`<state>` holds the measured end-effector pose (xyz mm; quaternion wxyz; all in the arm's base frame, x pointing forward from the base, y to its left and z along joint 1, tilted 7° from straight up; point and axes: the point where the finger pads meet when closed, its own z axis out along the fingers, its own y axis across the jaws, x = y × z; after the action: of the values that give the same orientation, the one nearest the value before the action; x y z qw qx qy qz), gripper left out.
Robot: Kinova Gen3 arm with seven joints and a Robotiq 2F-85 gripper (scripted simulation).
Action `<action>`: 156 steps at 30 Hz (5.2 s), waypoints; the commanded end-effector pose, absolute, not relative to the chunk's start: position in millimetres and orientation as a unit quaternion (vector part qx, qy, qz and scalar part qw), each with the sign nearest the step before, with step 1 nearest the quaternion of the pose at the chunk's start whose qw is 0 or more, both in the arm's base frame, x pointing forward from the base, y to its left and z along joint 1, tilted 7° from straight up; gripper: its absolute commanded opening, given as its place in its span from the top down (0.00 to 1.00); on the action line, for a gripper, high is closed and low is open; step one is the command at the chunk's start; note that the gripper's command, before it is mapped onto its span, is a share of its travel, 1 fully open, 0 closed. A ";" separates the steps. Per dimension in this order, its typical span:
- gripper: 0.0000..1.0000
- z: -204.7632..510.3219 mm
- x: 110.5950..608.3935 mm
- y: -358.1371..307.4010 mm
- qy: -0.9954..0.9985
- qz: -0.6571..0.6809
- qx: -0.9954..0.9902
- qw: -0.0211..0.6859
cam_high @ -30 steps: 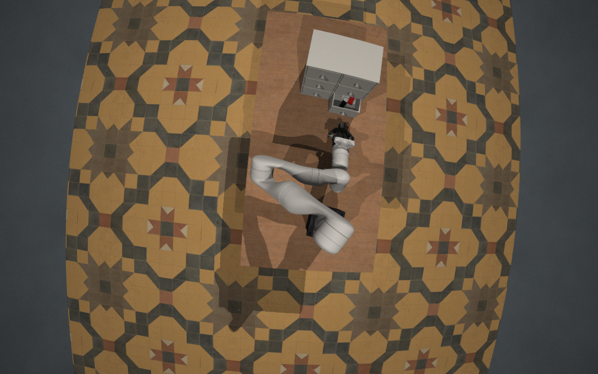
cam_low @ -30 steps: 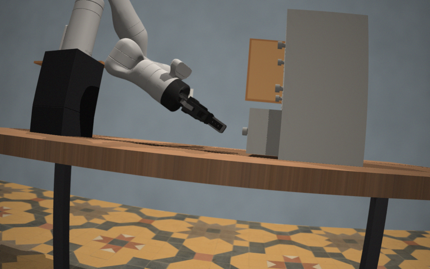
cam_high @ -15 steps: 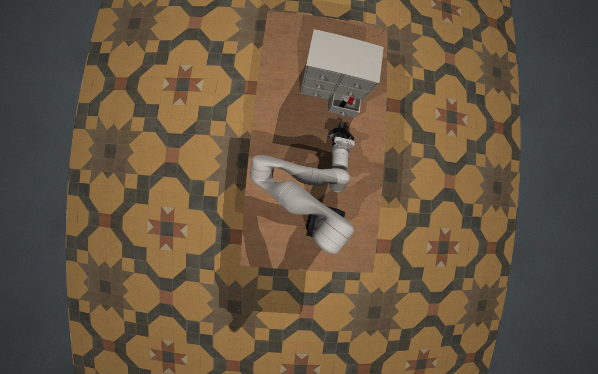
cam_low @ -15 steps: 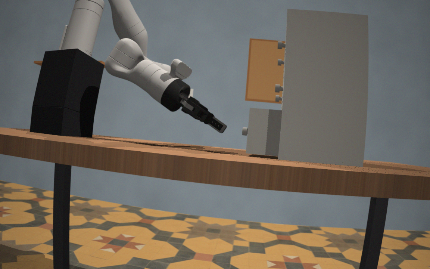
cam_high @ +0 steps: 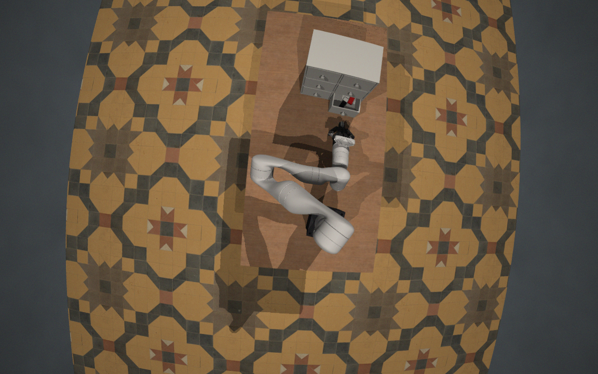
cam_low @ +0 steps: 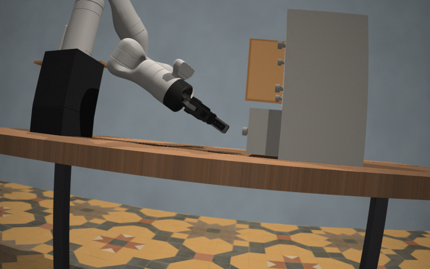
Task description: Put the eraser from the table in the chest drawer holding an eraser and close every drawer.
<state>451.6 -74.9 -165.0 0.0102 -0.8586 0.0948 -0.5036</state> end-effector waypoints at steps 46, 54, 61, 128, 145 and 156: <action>1.00 -163.7 517.1 -85.1 0.095 -0.505 -0.858 0.010; 1.00 -163.7 529.0 -87.0 0.095 -0.505 -0.858 0.010; 1.00 -163.6 535.1 -88.0 0.095 -0.505 -0.858 0.010; 1.00 -163.5 546.0 -89.7 0.095 -0.505 -0.858 0.010; 1.00 -163.6 535.6 -88.1 0.095 -0.505 -0.858 0.010; 1.00 -163.9 496.7 -82.0 0.095 -0.505 -0.858 0.010</action>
<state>498.7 -84.4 -164.8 0.0110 -0.8575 0.0985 -0.5049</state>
